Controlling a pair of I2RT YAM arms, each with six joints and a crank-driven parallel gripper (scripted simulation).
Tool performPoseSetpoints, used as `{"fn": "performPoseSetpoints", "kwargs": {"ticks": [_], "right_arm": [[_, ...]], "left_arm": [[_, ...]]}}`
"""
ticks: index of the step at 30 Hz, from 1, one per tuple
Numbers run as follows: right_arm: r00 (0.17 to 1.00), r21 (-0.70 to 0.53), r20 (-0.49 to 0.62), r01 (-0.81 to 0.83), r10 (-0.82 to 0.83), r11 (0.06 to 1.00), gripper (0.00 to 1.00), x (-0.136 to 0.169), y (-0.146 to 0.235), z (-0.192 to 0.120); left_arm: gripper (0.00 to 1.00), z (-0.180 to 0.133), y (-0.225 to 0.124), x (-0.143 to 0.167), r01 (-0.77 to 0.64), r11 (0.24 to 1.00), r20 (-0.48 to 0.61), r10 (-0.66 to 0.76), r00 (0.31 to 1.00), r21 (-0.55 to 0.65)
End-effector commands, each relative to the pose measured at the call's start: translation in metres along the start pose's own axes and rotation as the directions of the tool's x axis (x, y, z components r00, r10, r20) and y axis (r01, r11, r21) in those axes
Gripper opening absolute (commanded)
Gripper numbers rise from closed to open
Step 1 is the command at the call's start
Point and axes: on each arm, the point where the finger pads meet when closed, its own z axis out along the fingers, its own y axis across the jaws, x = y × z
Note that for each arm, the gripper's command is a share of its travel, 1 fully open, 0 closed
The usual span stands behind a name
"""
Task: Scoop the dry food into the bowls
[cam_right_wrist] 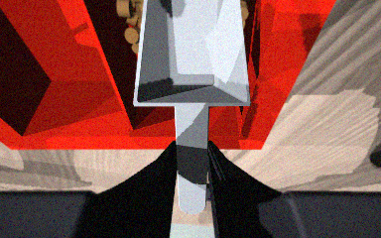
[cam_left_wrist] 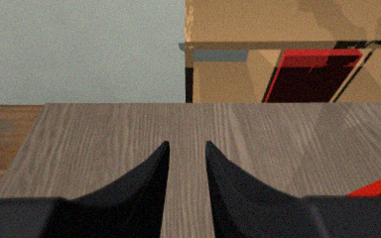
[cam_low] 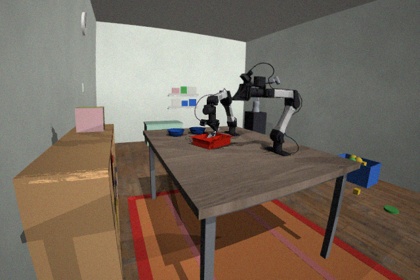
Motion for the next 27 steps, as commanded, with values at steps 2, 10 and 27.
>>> {"fn": "performPoseSetpoints", "kwargs": {"ticks": [2, 10, 27], "right_arm": [[0.996, -0.013, 0.093, 0.004, -0.002, 1.000, 0.00, -0.012, 0.001, -0.023], [0.996, -0.013, 0.094, 0.004, -0.002, 1.000, 0.00, -0.012, 0.001, -0.023], [0.996, -0.013, 0.093, 0.004, -0.002, 1.000, 0.00, -0.012, 0.001, -0.023]], "left_arm": [[0.27, -0.002, 0.000, -0.020, 0.001, 1.000, 0.053, -0.001, 0.999, 0.000], [0.27, -0.002, 0.000, -0.020, 0.001, 1.000, 0.053, -0.001, 0.999, 0.000], [0.27, 0.034, -0.071, 0.062, 0.301, 0.915, -0.115, -0.279, 0.953, 0.270]]}}
